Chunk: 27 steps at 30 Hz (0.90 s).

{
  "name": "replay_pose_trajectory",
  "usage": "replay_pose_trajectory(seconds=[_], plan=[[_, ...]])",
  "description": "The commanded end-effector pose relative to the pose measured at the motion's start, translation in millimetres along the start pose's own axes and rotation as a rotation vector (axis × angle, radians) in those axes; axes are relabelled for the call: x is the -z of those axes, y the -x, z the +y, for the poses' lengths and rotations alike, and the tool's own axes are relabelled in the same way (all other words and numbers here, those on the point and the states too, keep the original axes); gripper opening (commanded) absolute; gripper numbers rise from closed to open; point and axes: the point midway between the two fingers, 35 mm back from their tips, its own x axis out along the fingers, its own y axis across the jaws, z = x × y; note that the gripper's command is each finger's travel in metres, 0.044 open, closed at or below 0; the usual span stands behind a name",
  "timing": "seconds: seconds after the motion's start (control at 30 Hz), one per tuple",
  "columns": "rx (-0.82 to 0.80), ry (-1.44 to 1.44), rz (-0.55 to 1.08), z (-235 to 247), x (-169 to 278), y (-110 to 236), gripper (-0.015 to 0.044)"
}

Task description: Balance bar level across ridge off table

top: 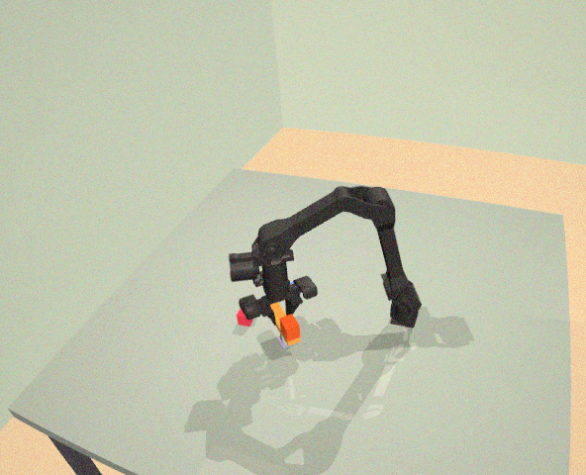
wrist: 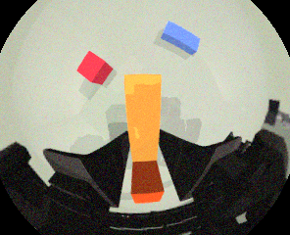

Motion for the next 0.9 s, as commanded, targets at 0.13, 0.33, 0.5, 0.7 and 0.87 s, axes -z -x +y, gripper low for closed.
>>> replay_pose_trajectory(seconds=[0.13, 0.33, 0.5, 0.7, 0.87], plan=[[0.001, 0.000, 0.000, -0.1, 0.1, -0.1, 0.0171], [0.001, 0.000, 0.000, -0.1, 0.1, -0.1, 0.0172], [0.001, 0.000, 0.000, -0.1, 0.1, -0.1, 0.0173], [0.001, 0.000, 0.000, -0.1, 0.1, -0.1, 0.0185], [0.001, 0.000, 0.000, -0.1, 0.1, -0.1, 0.0185]])
